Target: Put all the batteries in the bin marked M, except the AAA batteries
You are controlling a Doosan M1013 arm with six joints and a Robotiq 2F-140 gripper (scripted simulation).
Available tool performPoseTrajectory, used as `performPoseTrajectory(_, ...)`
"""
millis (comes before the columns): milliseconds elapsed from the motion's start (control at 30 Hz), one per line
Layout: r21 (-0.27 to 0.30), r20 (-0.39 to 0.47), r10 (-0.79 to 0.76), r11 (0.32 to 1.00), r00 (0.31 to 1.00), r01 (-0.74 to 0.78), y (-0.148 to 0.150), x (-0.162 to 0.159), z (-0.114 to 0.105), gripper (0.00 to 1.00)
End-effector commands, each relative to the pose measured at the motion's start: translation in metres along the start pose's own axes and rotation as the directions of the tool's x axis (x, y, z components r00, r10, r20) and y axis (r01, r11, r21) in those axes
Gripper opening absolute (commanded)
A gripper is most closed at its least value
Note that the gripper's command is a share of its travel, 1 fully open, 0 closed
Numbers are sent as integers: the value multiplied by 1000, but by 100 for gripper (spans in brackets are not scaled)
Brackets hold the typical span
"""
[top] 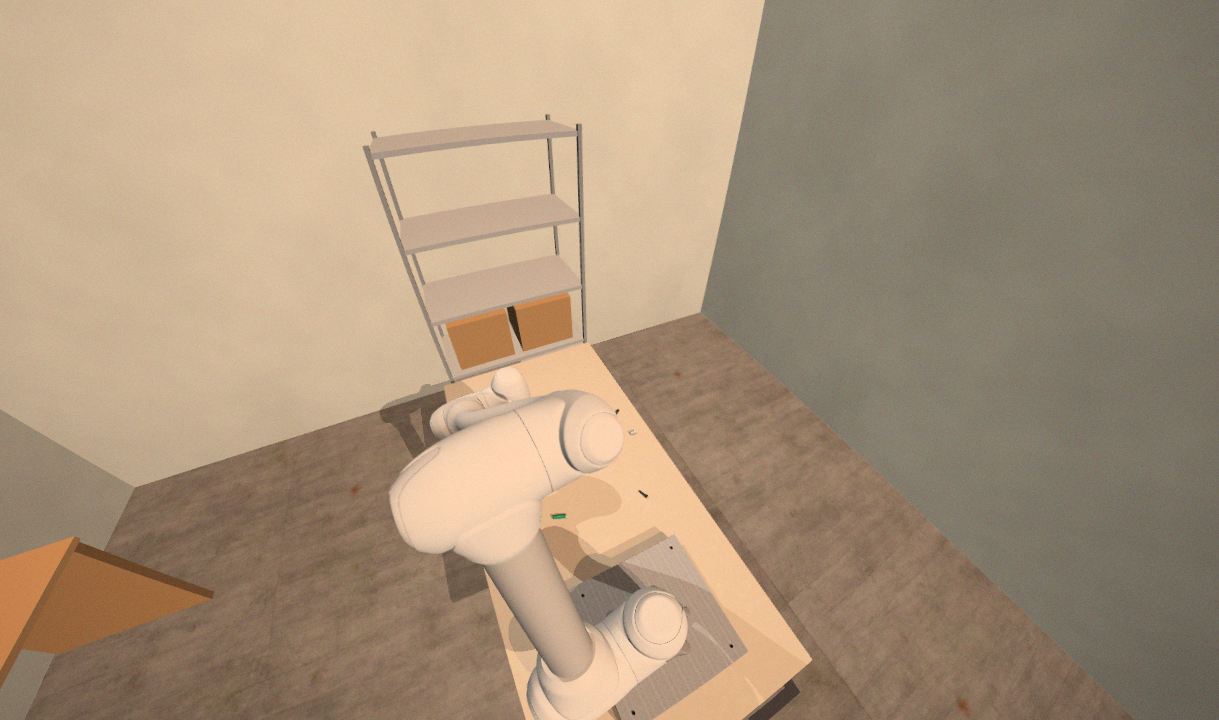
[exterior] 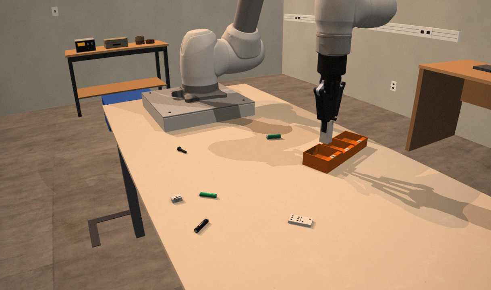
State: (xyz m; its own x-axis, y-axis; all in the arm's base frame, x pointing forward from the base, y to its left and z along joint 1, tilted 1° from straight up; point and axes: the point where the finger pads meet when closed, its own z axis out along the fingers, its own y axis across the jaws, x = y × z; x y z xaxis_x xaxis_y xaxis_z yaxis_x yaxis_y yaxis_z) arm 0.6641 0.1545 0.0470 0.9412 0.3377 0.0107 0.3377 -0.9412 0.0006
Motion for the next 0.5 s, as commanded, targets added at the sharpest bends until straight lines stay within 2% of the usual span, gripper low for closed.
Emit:
performPoseTrajectory(0,0,0,0,1000,1000,0,0,0,-1,15)
performPoseTrajectory(467,0,0,0,1000,1000,0,-70,0,-1,15)
